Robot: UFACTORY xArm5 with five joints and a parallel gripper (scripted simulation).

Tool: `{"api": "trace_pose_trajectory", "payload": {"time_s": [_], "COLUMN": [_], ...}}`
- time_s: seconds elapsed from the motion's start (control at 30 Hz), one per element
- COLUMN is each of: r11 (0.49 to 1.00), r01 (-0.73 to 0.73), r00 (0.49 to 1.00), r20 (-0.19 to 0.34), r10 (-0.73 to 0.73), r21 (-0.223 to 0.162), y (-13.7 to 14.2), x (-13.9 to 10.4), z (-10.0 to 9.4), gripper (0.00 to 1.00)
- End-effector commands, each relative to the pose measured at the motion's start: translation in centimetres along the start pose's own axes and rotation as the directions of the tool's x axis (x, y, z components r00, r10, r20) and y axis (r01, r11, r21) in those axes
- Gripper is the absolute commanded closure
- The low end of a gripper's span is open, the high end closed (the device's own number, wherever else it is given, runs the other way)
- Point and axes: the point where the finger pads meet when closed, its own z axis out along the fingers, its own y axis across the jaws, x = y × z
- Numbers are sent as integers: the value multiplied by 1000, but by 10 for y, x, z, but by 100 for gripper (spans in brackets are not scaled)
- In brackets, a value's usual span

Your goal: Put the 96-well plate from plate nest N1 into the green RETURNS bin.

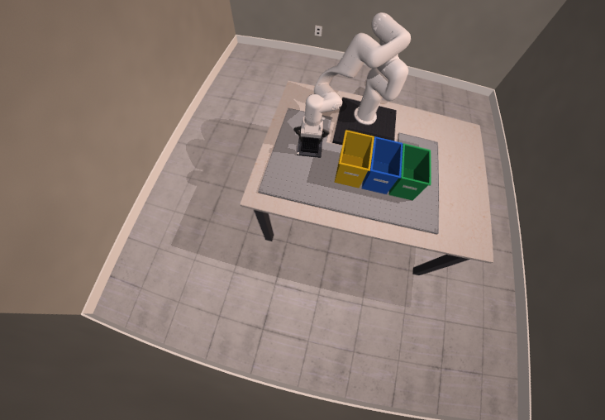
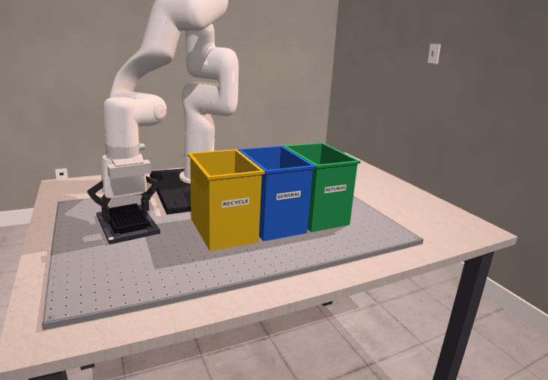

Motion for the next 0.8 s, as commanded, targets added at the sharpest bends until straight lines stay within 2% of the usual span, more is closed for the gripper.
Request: {"api": "trace_pose_trajectory", "payload": {"time_s": [0.0, 0.53, 0.57, 0.77], "r11": [1000, 1000, 1000, 1000], "r01": [0, 0, 0, 0], "r00": [1000, 1000, 1000, 1000], "r20": [-2, -2, -2, -2], "r10": [0, 0, 0, 0], "r21": [-3, -3, -3, -3], "y": [1, 1, 1, 1], "x": [1, 1, 1, 1], "z": [1, 1, 0, 0], "gripper": [0, 0, 100, 100]}}
